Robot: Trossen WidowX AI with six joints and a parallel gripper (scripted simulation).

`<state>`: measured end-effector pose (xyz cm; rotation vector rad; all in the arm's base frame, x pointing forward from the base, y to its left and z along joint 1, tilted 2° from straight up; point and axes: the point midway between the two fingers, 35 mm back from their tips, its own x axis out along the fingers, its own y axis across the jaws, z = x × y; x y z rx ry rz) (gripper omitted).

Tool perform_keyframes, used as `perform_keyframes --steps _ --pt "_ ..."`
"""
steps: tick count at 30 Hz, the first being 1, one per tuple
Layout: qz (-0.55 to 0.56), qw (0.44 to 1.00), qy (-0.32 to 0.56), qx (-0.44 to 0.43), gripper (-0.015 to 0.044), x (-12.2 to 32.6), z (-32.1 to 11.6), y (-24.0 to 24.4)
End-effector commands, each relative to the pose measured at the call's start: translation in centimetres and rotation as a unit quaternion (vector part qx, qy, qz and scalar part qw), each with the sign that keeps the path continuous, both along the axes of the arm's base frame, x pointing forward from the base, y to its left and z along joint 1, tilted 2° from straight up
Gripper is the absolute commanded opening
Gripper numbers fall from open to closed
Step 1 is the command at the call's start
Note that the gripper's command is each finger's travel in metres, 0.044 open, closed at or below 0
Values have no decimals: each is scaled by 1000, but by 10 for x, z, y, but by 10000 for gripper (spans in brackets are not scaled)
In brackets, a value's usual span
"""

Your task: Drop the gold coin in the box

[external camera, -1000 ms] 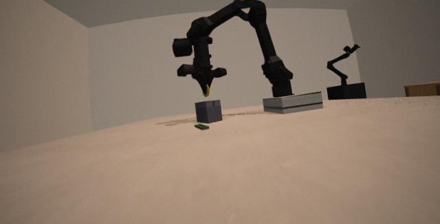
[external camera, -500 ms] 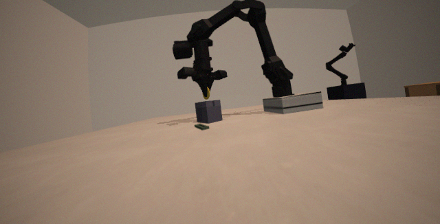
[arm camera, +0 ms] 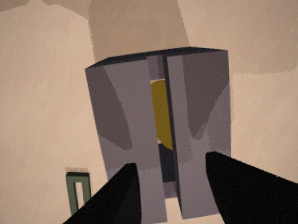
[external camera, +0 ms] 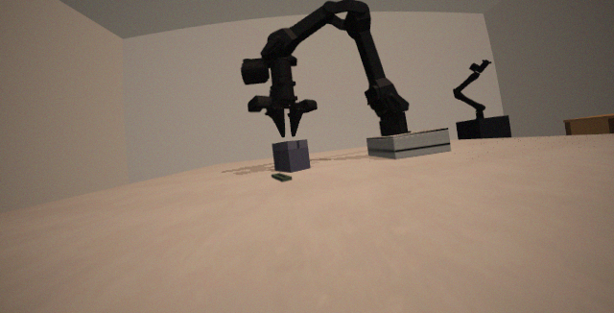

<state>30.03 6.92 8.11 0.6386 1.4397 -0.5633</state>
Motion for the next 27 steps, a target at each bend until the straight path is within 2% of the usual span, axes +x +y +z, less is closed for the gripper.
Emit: perform_keyframes --steps 1,7,15,18,27 --pt "0 1000 0 0 161 0 0 0" --pt "0 1000 0 0 161 0 0 0" --pt "0 1000 0 0 371 -1 21 -1" --pt "0 1000 2 0 440 -6 52 -2" --pt "0 1000 2 -1 440 -8 62 -3"
